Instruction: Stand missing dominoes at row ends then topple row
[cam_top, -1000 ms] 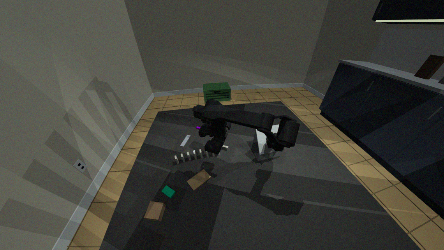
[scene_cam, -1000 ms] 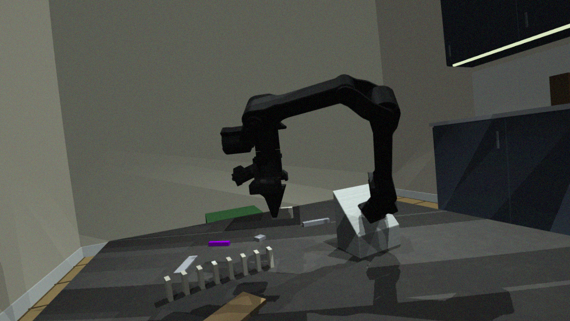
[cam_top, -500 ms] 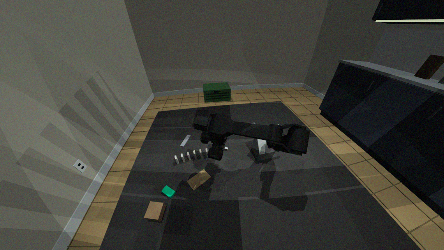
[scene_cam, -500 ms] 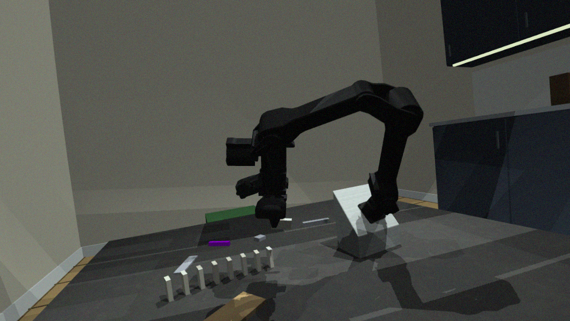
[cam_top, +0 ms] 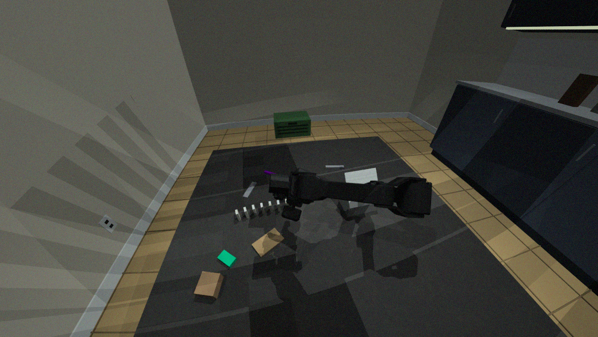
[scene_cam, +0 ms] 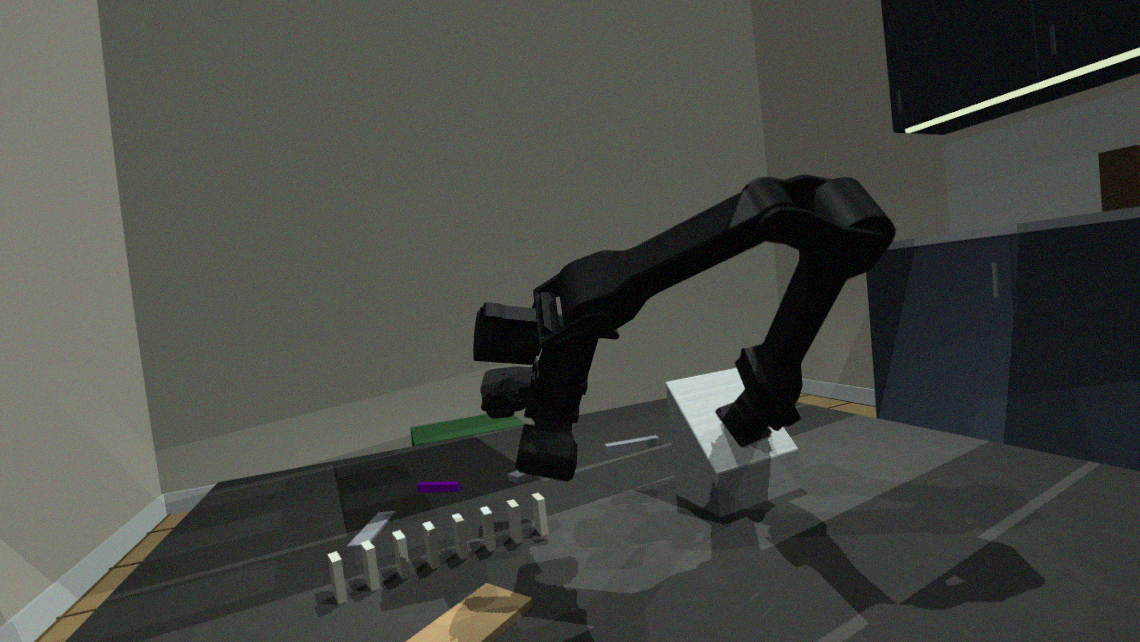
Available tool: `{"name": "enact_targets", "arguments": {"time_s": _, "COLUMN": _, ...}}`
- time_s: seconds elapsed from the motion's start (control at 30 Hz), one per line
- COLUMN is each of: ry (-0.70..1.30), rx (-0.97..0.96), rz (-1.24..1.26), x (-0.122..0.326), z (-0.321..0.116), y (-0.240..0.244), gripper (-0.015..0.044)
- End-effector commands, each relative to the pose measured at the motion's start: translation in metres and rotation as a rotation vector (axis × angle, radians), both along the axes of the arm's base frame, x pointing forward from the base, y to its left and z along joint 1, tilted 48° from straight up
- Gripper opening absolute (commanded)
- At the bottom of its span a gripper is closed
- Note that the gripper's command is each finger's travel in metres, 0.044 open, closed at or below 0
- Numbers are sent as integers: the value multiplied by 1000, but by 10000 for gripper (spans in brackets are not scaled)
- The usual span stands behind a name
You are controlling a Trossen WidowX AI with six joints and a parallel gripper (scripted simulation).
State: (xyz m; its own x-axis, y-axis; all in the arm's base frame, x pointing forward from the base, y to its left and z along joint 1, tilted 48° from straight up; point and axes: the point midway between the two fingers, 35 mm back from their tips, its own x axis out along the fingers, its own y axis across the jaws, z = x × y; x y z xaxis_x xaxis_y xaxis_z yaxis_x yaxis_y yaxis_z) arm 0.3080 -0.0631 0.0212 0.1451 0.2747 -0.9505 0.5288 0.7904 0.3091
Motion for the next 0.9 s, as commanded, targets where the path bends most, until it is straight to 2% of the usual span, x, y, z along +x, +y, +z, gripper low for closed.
{"name": "enact_targets", "arguments": {"time_s": 0.0, "ry": -31, "rx": -71, "rz": -25, "x": 0, "z": -5, "y": 2, "gripper": 29}}
{"name": "enact_targets", "arguments": {"time_s": 0.87, "ry": -391, "rx": -391, "rz": -277, "x": 9, "z": -2, "y": 11, "gripper": 29}}
